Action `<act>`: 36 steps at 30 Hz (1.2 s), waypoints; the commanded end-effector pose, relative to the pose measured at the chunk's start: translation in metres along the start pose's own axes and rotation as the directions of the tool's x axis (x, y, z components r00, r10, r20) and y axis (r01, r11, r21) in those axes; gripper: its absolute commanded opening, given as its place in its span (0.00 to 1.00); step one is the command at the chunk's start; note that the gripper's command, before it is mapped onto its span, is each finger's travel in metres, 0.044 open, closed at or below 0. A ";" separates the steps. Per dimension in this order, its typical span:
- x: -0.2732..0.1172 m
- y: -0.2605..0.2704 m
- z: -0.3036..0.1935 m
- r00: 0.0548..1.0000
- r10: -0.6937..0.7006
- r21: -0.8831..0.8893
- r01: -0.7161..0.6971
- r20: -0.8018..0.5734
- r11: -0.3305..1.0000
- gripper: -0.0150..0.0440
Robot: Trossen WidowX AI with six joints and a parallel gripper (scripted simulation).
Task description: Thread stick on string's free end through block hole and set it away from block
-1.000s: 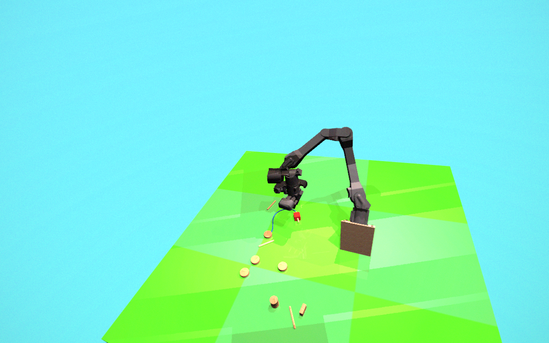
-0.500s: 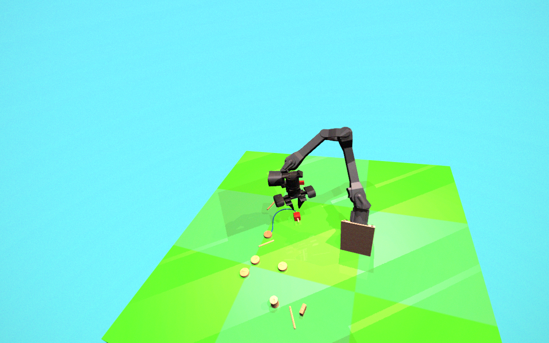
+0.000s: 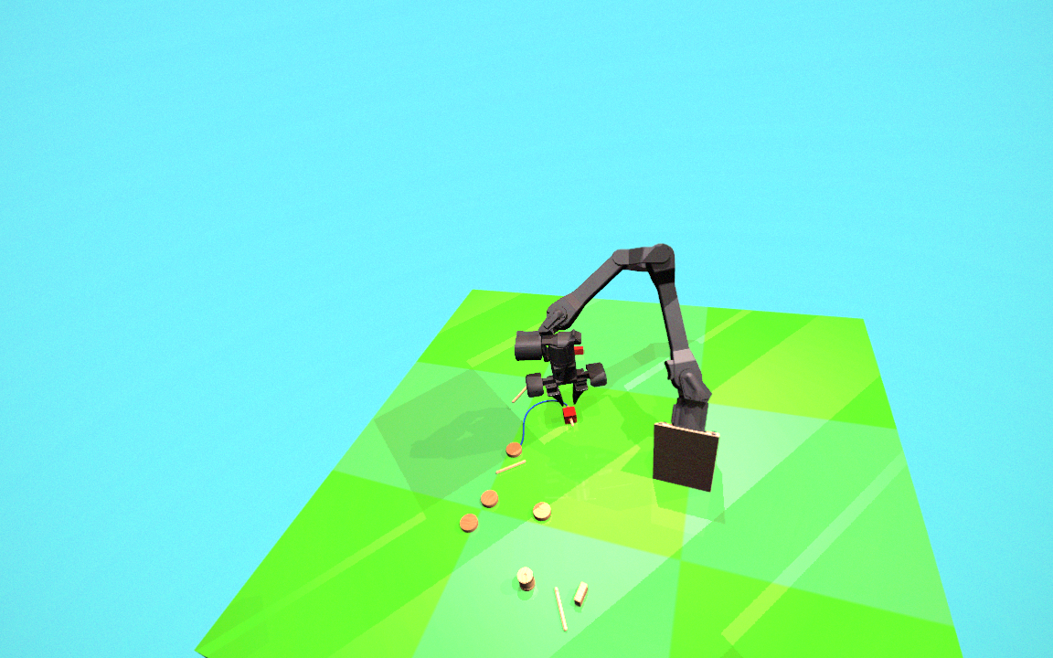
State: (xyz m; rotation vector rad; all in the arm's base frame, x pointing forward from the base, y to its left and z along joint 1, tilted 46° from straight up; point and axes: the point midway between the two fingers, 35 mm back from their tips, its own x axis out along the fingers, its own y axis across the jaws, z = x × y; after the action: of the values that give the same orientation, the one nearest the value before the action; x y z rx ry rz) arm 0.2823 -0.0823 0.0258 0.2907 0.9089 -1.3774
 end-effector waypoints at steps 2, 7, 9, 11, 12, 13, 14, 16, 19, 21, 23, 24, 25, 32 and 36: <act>0.008 0.000 -0.001 1.000 -0.002 -0.005 0.002 -0.004 1.000 0.46; 0.017 0.001 -0.001 1.000 -0.001 -0.005 0.001 -0.004 1.000 0.46; 0.020 0.001 -0.001 1.000 -0.001 -0.005 0.001 -0.005 1.000 0.46; 0.023 0.001 -0.001 1.000 -0.001 -0.005 0.001 -0.005 1.000 0.46; 0.025 0.001 -0.001 1.000 -0.001 -0.005 0.001 -0.005 1.000 0.46; 0.027 0.001 -0.001 1.000 -0.001 -0.005 0.001 -0.005 1.000 0.46; 0.028 0.001 -0.001 1.000 -0.001 -0.005 0.001 -0.005 1.000 0.46; 0.032 0.001 -0.001 1.000 -0.001 -0.005 0.001 -0.005 1.000 0.46; 0.036 0.001 -0.001 1.000 -0.001 -0.005 0.001 -0.005 1.000 0.46; 0.040 0.001 -0.001 1.000 -0.001 -0.005 0.001 -0.004 1.000 0.46; 0.043 0.001 -0.001 1.000 -0.001 -0.005 0.001 -0.004 1.000 0.46; 0.045 0.001 -0.001 1.000 -0.001 -0.005 0.001 -0.004 1.000 0.46; 0.046 0.001 -0.001 1.000 -0.001 -0.005 0.001 -0.004 1.000 0.46; 0.058 0.000 -0.001 1.000 -0.002 -0.005 0.002 -0.002 1.000 0.46; 0.064 -0.001 -0.001 1.000 -0.003 -0.005 0.003 -0.001 1.000 0.46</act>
State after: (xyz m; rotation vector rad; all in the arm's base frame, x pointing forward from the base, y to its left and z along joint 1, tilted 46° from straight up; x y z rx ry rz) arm 0.2789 -0.1240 -0.0157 0.2961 0.9108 -1.3764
